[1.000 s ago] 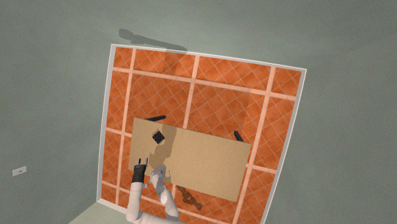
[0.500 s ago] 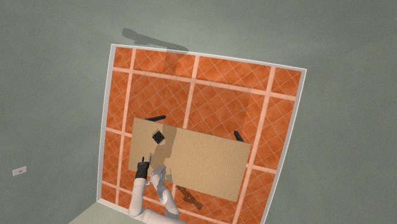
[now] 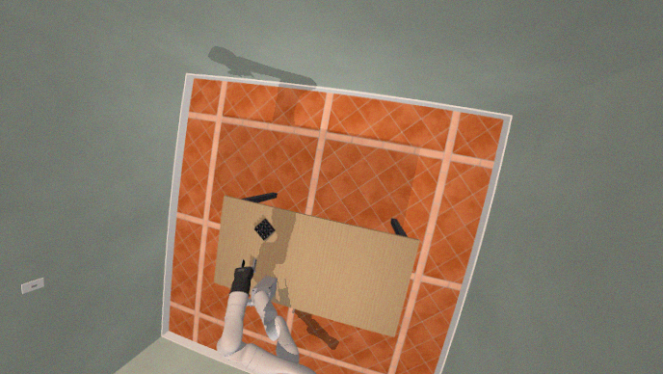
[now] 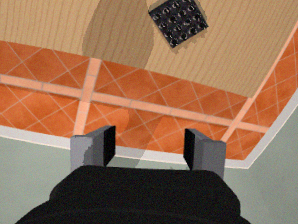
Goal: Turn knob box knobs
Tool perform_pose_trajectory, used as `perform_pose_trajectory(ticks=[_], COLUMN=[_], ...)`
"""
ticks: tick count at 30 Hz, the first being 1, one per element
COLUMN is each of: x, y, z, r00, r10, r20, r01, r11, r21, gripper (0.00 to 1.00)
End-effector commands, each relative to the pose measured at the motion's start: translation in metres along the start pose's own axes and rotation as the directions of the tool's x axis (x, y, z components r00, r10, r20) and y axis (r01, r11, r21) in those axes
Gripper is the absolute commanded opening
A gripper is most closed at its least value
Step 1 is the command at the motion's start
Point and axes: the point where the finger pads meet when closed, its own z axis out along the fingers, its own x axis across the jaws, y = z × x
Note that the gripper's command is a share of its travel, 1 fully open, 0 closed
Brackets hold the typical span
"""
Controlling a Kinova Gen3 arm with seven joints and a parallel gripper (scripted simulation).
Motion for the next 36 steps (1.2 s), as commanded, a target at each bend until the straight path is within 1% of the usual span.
perform_pose_trajectory(ticks=[1, 6, 7, 8, 15, 16, 17, 28, 29, 36], x=[-0.005, -0.005, -0.012, -0.012, -0.012, -0.019, -0.019, -0.019, -0.025, -0.026], y=[-0.001, -0.001, -0.008, -0.009, -0.009, -0.016, -0.017, -0.017, -0.024, -0.025], z=[0.006, 0.006, 0.014, 0.015, 0.015, 0.023, 0.024, 0.024, 0.031, 0.032], r00=[1.0, 1.0, 1.0, 1.0, 0.999, 0.999, 0.999, 0.999, 0.998, 0.998], r10=[0.018, 0.018, 0.014, 0.018, 0.031, 0.031, 0.041, 0.046, 0.045, 0.062], r20=[-0.004, -0.004, -0.012, -0.013, -0.012, -0.021, -0.022, -0.021, -0.032, -0.031], r01=[-0.018, -0.018, -0.013, -0.017, -0.03, -0.029, -0.038, -0.043, -0.039, -0.057], r11=[1.0, 1.0, 0.998, 0.998, 0.997, 0.994, 0.993, 0.993, 0.989, 0.987], r21=[0.022, 0.022, 0.061, 0.065, 0.066, 0.104, 0.108, 0.108, 0.145, 0.149], gripper=[1.0, 1.0, 1.0, 1.0, 1.0, 1.0, 1.0, 1.0, 1.0, 1.0])
